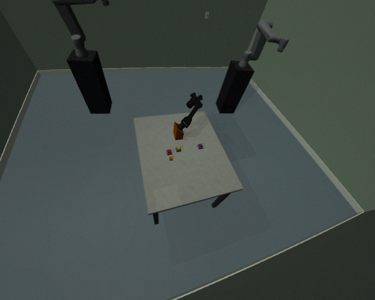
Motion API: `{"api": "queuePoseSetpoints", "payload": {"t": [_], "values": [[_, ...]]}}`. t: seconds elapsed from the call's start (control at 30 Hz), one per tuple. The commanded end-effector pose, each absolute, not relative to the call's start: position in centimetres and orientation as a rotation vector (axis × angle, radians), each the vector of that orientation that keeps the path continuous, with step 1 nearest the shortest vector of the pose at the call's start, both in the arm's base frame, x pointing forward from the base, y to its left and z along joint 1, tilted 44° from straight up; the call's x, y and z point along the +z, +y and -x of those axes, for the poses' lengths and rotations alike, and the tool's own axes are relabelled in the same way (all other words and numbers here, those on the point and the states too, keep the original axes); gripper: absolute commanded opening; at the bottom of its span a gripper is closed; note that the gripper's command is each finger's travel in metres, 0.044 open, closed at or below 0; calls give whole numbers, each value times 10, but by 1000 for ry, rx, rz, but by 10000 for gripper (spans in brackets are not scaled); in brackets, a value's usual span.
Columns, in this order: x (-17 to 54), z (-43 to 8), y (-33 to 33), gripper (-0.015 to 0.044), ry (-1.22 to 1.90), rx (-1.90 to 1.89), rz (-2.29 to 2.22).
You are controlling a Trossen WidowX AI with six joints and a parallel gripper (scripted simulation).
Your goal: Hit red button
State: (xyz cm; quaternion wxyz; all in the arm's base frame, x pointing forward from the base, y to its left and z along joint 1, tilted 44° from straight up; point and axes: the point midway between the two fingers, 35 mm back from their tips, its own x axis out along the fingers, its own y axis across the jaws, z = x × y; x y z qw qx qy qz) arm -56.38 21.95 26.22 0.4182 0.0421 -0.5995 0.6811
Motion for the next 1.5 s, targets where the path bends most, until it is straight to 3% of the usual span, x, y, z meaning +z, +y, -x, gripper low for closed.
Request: {"api": "queuePoseSetpoints", "payload": {"t": [0.0, 0.1, 0.3, 0.7, 0.8, 1.07, 1.47], "values": [[263, 564, 220, 400, -1503, 1709, -106], [281, 558, 229, 400, -1488, 1716, -107], [326, 507, 307, 400, -1342, 1693, -122], [399, 349, 433, 400, -994, 1647, -210], [431, 278, 457, 400, -933, 1511, -233], [481, 149, 481, 400, -863, 1270, -150], [441, -103, 511, 400, -690, 1002, 292]]}}
